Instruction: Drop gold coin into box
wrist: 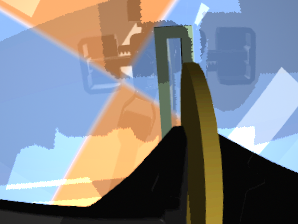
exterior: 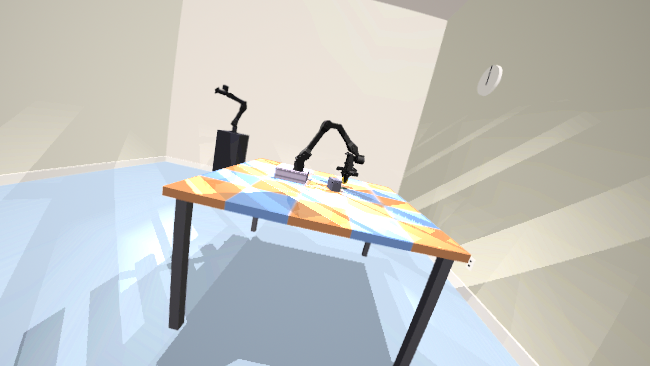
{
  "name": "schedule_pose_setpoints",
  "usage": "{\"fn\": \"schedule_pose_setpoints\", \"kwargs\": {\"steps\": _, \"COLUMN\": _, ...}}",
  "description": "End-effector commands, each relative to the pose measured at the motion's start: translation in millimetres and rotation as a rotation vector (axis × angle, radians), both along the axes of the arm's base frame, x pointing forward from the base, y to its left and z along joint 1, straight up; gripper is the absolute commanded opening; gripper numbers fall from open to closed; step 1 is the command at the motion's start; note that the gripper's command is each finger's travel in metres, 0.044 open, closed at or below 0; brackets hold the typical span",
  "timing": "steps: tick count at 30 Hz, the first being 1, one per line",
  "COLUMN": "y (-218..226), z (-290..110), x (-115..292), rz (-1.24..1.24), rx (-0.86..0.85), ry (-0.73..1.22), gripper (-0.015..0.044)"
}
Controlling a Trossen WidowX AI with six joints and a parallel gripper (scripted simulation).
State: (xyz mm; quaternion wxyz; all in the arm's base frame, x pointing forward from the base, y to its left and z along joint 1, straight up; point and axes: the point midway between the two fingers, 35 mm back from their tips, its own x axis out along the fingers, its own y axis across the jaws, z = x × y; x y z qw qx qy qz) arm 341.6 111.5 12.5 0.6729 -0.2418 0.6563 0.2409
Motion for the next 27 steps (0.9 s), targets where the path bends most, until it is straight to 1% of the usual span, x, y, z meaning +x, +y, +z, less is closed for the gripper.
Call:
{"fn": "schedule_pose_setpoints", "kwargs": {"steps": 1, "y": 0.0, "z": 12.0, "x": 0.5, "rz": -0.004, "rx": -0.001, "ry": -0.002, "gripper": 0.0}}
{"fn": "schedule_pose_setpoints", "kwargs": {"steps": 18, "y": -1.0, "z": 55.4, "x": -3.3, "rz": -0.004, "rx": -0.001, "ry": -0.002, "gripper": 0.0}}
{"fn": "schedule_pose_setpoints", "kwargs": {"steps": 22, "y": -1.1, "z": 59.1, "x": -4.0, "rz": 0.002, "rx": -0.001, "ry": -0.002, "gripper": 0.0}}
{"fn": "schedule_pose_setpoints", "kwargs": {"steps": 27, "y": -0.5, "z": 59.2, "x": -4.3, "rz": 0.151, "rx": -0.005, "ry": -0.003, "gripper": 0.0}}
